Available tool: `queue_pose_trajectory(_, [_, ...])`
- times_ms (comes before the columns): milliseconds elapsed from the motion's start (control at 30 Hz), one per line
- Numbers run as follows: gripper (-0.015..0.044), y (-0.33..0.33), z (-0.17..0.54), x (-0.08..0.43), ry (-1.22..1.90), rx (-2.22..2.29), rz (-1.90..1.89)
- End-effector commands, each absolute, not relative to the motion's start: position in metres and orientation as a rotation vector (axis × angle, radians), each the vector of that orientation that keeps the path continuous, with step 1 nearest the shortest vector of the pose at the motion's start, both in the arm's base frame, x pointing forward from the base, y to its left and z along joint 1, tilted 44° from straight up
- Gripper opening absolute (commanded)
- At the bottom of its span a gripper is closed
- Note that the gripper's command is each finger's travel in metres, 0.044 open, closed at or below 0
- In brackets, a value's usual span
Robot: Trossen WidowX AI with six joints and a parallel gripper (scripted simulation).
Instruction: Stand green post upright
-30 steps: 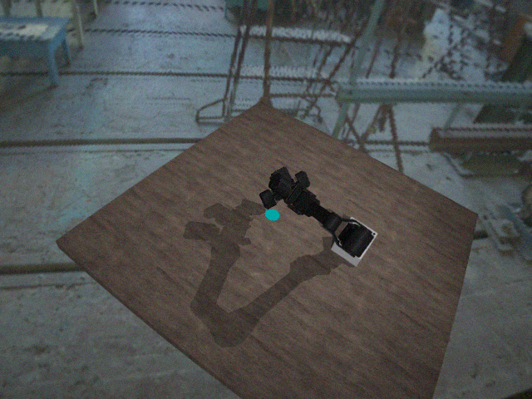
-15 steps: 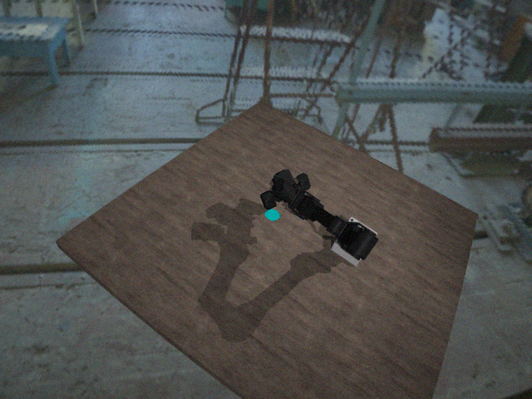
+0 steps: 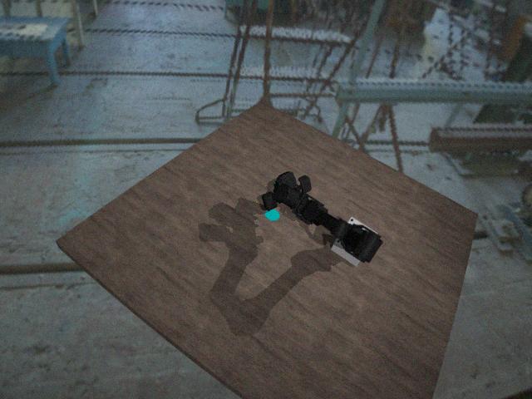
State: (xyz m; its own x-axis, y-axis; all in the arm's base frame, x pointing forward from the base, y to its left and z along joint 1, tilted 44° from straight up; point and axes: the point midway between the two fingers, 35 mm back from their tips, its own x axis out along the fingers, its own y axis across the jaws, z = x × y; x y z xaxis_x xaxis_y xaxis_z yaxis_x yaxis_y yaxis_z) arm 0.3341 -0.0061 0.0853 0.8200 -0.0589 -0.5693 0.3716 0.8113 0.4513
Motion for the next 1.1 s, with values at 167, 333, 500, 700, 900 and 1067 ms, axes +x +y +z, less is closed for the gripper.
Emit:
queue_pose_trajectory(167, [0.0023,-0.006,0.089,0.33,0.504,0.612,-0.254])
queue_pose_trajectory(333, [0.0023,-0.006,0.092,0.327,0.468,0.628,-0.257])
queue_pose_trajectory(500, [0.0023,-0.006,0.095,0.324,0.432,0.645,-0.26])
queue_pose_trajectory(700, [0.0023,-0.006,0.098,0.321,0.389,0.666,-0.263])
queue_pose_trajectory(900, [0.0023,-0.006,0.101,0.317,0.345,0.689,-0.265])
queue_pose_trajectory(1067, [0.0023,-0.006,0.104,0.313,0.309,0.709,-0.266])
